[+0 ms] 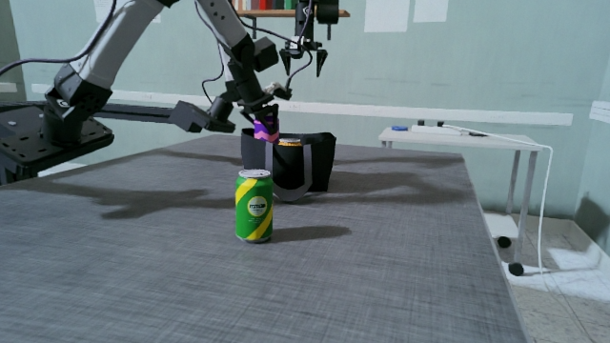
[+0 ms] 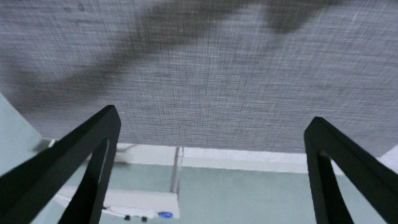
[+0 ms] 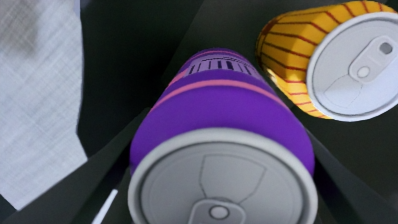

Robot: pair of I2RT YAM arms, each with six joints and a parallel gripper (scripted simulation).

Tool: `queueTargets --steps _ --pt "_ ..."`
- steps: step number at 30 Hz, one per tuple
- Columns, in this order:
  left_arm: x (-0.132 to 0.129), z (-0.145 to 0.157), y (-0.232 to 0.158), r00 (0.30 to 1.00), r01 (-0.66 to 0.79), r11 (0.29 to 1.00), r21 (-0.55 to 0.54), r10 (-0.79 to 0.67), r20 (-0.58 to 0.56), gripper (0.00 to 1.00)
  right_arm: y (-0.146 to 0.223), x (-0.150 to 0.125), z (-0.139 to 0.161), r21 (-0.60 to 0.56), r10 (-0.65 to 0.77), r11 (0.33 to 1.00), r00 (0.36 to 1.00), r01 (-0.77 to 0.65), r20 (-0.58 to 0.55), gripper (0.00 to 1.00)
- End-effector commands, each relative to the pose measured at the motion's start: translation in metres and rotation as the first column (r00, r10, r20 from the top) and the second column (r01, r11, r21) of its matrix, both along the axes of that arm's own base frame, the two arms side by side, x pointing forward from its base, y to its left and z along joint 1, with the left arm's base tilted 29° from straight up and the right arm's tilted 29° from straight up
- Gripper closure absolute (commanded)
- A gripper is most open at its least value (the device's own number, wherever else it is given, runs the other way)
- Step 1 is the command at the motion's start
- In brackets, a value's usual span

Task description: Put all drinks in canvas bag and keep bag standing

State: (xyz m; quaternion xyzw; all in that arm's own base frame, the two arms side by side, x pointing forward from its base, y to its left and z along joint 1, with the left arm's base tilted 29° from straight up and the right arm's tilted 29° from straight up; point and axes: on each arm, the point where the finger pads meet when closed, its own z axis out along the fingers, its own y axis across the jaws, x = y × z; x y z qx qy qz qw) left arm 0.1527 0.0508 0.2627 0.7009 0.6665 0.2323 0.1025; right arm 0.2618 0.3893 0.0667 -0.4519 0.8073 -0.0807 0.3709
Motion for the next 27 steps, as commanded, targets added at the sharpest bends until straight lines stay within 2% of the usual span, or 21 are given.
queueTargets --steps 1,5,7,9,10,12,16,18,22,23,24,26,27 --pt "0.001 0.010 0.003 0.999 -0.022 1.000 0.005 0.021 0.024 0.00 0.010 0.013 -0.008 0.051 0.000 0.999 1.000 -0.001 0.016 0.30" --pt "0.001 0.010 0.003 0.999 -0.022 1.000 0.005 0.021 0.024 0.00 0.018 0.011 0.008 0.091 0.015 0.996 0.999 -0.019 0.035 0.30" --pt "0.001 0.010 0.003 0.999 -0.022 1.000 0.005 0.021 0.024 0.00 0.016 0.019 -0.004 0.080 0.001 0.997 1.000 -0.003 0.029 0.30" --pt "0.001 0.010 0.003 0.999 -0.022 1.000 0.005 0.021 0.024 0.00 0.016 0.012 -0.004 0.078 0.018 0.997 0.999 -0.021 0.030 0.30" --pt "0.001 0.010 0.003 0.999 -0.022 1.000 0.005 0.021 0.024 0.00 0.014 0.016 -0.013 0.064 0.011 0.998 1.000 -0.012 0.023 0.30" --pt "0.001 0.010 0.003 0.999 -0.022 1.000 0.005 0.021 0.024 0.00 0.009 0.020 -0.007 0.078 0.002 0.997 1.000 -0.004 0.029 0.30" --pt "0.001 0.010 0.003 0.999 -0.022 1.000 0.005 0.021 0.024 0.00 0.021 0.012 0.000 0.093 0.025 0.995 0.999 -0.028 0.037 0.30" --pt "0.001 0.010 0.003 0.999 -0.022 1.000 0.005 0.021 0.024 0.00 0.005 0.022 -0.025 0.050 0.001 0.999 1.000 -0.002 0.017 0.30" --pt "0.001 0.010 0.003 0.999 -0.022 1.000 0.005 0.021 0.024 0.00 0.015 0.020 -0.010 0.089 0.018 0.996 0.999 -0.021 0.037 0.30" --pt "0.001 0.010 0.003 0.999 -0.022 1.000 0.005 0.021 0.024 0.00 0.010 0.028 -0.022 0.070 0.001 0.998 1.000 -0.003 0.027 0.30" --pt "0.001 0.010 0.003 0.999 -0.022 1.000 0.005 0.021 0.024 0.00 0.012 0.029 -0.021 0.079 0.001 0.997 1.000 -0.003 0.031 0.30" --pt "0.001 0.010 0.003 0.999 -0.022 1.000 0.005 0.021 0.024 0.00 0.010 0.020 -0.022 0.074 0.018 0.997 0.999 -0.021 0.030 0.30" --pt "0.001 0.010 0.003 0.999 -0.022 1.000 0.005 0.021 0.024 0.00 0.024 0.011 -0.003 0.106 0.043 0.993 0.998 -0.048 0.045 0.30"
